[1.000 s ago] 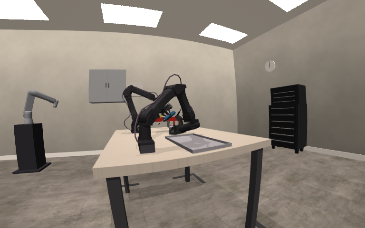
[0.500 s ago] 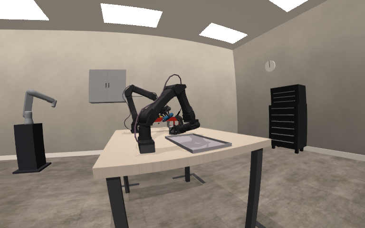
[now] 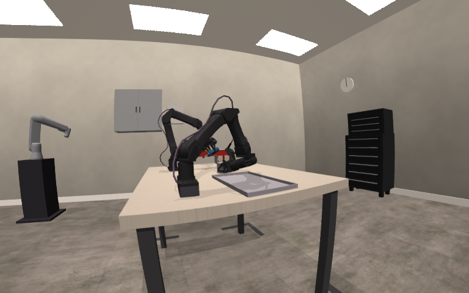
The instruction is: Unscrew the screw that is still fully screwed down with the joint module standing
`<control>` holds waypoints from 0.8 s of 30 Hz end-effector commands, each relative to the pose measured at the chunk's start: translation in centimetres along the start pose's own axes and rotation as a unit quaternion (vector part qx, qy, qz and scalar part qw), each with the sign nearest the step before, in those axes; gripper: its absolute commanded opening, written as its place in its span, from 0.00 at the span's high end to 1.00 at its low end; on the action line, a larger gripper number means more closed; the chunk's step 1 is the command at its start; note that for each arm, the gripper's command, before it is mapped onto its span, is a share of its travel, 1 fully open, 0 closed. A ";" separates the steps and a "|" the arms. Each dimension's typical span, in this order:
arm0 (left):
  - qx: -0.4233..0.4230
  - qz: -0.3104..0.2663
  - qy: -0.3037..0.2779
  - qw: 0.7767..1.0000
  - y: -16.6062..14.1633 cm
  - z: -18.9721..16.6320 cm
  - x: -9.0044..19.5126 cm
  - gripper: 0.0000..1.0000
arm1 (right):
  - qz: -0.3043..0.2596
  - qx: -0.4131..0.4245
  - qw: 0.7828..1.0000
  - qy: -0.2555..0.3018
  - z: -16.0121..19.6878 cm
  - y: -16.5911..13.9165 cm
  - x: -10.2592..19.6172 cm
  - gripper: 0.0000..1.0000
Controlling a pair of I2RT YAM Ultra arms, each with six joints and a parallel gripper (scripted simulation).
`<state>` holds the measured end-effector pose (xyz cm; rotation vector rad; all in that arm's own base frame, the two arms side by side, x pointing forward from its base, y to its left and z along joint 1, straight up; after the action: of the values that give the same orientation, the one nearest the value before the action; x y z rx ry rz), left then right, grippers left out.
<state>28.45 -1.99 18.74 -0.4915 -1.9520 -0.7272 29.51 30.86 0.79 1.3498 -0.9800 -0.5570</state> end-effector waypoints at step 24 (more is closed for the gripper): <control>0.158 0.011 0.078 0.984 3.4 3.0 1.8 0.58 | -0.016 0.013 1.000 0.003 -0.6 0.9 -0.2 0.41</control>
<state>27.57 1.91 18.44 -0.3097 -1.8387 -0.4601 29.51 30.86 0.79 1.3498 -0.9800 -0.5570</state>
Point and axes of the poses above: on each arm, the point where the finger pads meet when closed, its own x axis back along the fingers, its own z axis across the jaws, y = z × x, the point moved 8 cm from there along x, back along the fingers, and after that the axes turned 4 degrees about x, right-handed, at the moved point
